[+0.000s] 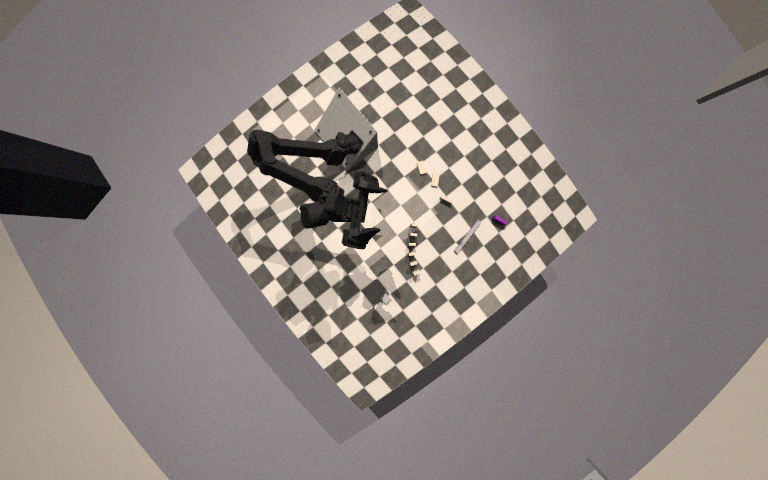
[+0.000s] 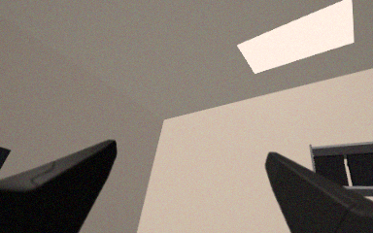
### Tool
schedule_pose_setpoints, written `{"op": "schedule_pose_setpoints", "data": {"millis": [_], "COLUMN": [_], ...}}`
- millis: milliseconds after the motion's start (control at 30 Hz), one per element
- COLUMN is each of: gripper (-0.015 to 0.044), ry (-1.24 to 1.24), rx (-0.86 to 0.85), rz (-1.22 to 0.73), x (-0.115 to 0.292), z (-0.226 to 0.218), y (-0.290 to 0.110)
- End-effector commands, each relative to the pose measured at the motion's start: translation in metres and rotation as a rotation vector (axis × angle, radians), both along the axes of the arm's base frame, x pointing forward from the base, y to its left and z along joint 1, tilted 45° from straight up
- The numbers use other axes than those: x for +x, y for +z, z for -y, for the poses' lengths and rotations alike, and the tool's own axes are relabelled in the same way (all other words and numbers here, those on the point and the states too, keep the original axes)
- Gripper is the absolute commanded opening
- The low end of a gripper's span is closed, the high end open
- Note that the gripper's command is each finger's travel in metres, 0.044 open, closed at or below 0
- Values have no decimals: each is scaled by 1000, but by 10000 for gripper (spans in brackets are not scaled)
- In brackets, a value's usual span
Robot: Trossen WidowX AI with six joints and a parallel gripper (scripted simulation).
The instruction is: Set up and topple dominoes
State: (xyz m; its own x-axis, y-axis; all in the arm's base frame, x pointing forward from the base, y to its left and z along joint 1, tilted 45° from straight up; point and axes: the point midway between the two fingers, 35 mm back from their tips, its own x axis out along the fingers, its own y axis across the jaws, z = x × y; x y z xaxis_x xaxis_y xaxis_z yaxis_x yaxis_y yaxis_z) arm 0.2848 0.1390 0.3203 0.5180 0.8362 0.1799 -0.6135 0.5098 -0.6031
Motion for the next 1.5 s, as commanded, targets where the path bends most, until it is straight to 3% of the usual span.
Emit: {"op": "schedule_pose_setpoints", "data": {"millis": [0,167,333,467,600,767,967,1067,1367,1467], "gripper": [440,440,440,440,440,440,440,440,440,440], "ry": [-76,-257,-545,-856,-1251,-1780,-2286,-2357,-2357,-2356], "rx": [133,275,372,418,437,420,355,337,337,337], "rz": [-431,-972,-1427,-1693,-1842,-1788,-1381,-1256,-1256,-1256], "x": [51,100,121,118,100,66,29,24,24,25], "z": [-7,-17,-24,-24,-16,2,29,34,35,53], "y": [-36,-107,-190,-255,-316,-370,-401,-403,-405,-424]}}
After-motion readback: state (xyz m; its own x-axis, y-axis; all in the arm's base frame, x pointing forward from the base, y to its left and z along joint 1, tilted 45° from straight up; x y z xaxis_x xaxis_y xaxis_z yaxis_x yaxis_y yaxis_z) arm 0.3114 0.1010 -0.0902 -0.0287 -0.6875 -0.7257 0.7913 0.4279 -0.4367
